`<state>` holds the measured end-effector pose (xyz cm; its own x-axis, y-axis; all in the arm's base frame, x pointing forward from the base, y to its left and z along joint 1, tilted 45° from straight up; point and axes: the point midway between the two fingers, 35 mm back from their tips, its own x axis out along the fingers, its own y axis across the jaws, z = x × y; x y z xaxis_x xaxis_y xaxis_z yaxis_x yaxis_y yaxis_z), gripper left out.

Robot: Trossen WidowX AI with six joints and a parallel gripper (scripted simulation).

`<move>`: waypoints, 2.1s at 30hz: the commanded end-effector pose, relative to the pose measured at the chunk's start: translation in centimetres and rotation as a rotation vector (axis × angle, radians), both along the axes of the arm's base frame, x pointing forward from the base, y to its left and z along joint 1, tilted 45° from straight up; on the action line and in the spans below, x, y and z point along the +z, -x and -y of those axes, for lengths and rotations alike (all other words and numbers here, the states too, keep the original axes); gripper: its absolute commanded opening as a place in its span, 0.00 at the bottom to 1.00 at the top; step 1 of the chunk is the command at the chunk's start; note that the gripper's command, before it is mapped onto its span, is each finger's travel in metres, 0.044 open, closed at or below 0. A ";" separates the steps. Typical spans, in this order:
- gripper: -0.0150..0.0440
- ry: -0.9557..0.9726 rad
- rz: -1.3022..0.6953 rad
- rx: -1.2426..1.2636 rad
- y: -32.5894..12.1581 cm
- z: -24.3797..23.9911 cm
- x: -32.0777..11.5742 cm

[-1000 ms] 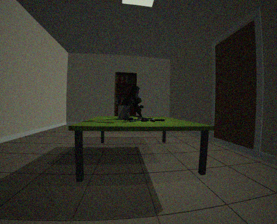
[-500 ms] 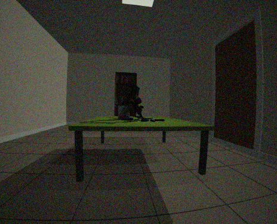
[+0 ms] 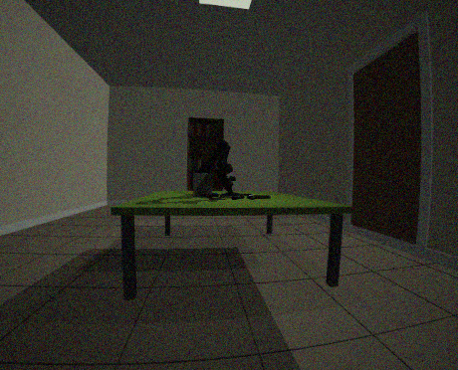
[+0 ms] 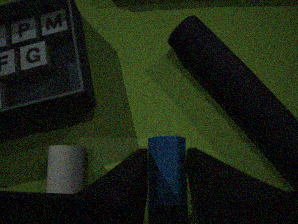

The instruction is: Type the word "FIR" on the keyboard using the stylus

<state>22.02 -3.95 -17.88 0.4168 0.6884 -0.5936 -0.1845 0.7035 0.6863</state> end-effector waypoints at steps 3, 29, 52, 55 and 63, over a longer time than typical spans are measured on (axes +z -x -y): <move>0.25 -0.012 -0.004 -0.004 0.3 -0.9 -0.6; 0.51 -0.005 -0.004 -0.002 0.0 0.5 0.6; 0.51 0.175 -0.718 0.710 1.6 2.8 2.8; 0.51 0.178 -0.727 0.721 1.6 2.9 2.9; 0.51 0.178 -0.727 0.721 1.6 2.8 2.8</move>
